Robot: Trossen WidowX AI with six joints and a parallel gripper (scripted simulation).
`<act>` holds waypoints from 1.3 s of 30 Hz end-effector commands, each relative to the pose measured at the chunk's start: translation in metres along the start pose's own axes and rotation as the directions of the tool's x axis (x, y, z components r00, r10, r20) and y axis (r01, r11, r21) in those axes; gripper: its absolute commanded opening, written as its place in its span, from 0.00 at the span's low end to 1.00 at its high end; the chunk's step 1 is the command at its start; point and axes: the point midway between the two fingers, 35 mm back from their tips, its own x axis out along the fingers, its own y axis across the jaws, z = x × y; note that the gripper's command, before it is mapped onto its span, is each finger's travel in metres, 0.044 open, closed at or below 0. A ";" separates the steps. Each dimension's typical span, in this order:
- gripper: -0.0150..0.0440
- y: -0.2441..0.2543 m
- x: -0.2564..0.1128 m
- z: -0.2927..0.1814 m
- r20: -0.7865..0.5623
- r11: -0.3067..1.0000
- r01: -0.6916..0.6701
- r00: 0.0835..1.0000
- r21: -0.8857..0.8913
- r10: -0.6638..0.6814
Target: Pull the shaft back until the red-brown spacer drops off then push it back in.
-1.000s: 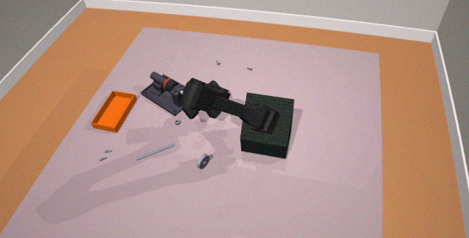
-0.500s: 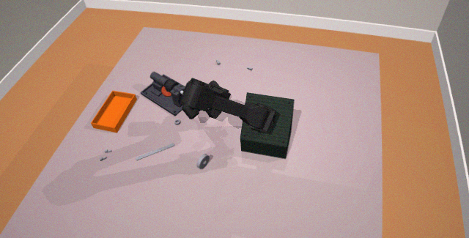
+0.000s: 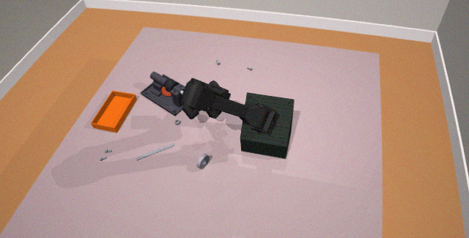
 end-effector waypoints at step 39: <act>0.25 0.000 0.008 -0.009 0.002 1.000 0.001 1.000 0.006 -0.001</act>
